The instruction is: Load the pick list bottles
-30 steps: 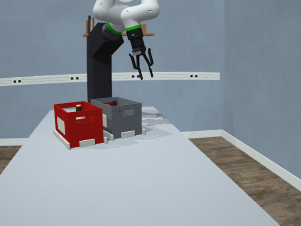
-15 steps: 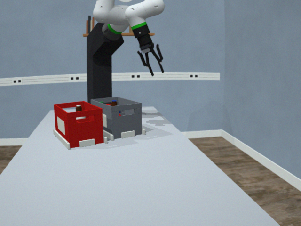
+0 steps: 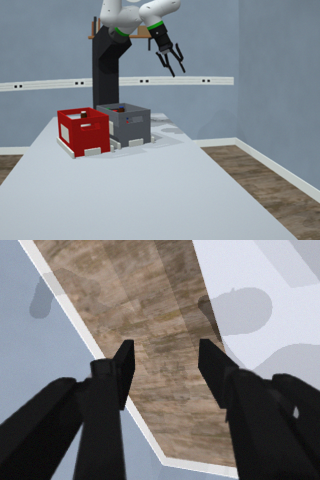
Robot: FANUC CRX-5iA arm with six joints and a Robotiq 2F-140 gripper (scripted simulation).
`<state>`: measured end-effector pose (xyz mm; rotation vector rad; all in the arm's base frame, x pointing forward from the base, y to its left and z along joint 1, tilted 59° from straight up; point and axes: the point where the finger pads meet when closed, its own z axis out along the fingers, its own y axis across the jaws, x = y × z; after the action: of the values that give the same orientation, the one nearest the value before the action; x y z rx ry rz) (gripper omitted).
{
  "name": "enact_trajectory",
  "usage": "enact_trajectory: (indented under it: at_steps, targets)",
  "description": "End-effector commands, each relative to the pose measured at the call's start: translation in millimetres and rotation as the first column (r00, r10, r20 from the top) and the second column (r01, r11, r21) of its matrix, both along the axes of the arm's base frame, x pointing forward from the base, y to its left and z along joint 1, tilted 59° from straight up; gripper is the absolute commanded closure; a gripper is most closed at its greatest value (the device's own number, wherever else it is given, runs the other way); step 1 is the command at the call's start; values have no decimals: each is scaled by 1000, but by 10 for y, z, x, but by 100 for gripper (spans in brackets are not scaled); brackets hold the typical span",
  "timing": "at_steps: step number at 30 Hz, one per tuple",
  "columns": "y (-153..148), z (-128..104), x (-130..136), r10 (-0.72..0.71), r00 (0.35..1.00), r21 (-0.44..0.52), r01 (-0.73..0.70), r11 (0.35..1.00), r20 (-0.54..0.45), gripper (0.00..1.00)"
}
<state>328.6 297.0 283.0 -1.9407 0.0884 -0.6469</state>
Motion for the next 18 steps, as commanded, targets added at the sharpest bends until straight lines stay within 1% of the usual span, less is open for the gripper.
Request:
enact_trajectory:
  at_steps: [1, 7, 18]
  targets:
    - [144, 161, -85, -129, 992, -89, 128, 988, -3, 56]
    - [162, 182, -96, -96, 995, -80, 95, 992, -13, 56]
    - [162, 182, -96, -92, 995, -98, 89, 991, -30, 56]
